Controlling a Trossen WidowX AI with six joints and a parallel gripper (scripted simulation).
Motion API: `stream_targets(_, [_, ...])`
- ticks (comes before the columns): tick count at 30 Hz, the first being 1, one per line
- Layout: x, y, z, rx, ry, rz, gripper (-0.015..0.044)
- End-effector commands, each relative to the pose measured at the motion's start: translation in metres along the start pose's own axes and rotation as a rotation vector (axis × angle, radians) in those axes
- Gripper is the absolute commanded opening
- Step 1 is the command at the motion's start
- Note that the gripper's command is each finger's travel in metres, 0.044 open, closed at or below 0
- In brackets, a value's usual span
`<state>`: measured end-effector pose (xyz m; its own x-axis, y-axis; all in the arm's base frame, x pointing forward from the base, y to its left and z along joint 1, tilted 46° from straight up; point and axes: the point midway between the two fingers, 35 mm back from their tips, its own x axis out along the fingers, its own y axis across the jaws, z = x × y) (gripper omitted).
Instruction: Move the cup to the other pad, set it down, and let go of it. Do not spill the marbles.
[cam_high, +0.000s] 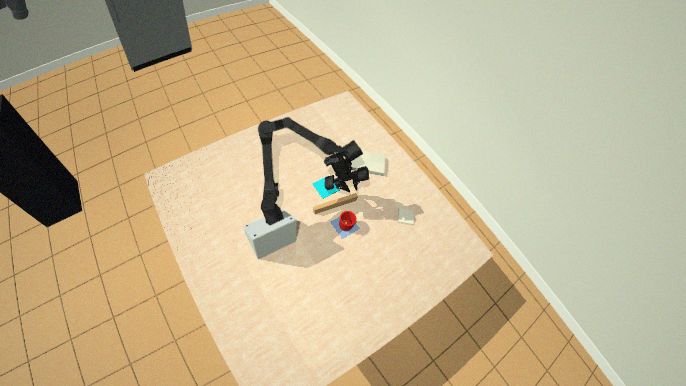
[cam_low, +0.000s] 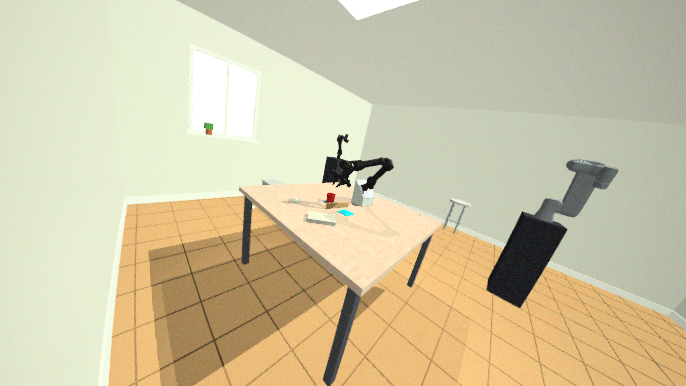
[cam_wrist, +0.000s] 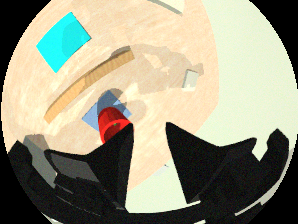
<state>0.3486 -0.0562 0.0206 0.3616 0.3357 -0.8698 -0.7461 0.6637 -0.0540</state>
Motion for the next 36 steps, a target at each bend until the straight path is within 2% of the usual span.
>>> stream_targets(1, [0.027,0.016,-0.034,-0.038,-0.013,0.203,0.0148])
stream_targets(8, [0.055,0.054,-0.083,-0.064,-0.171,0.493,0.0148])
stream_targets(36, [0.085,0.070,-0.079,-0.063,-0.177,0.498,0.0148])
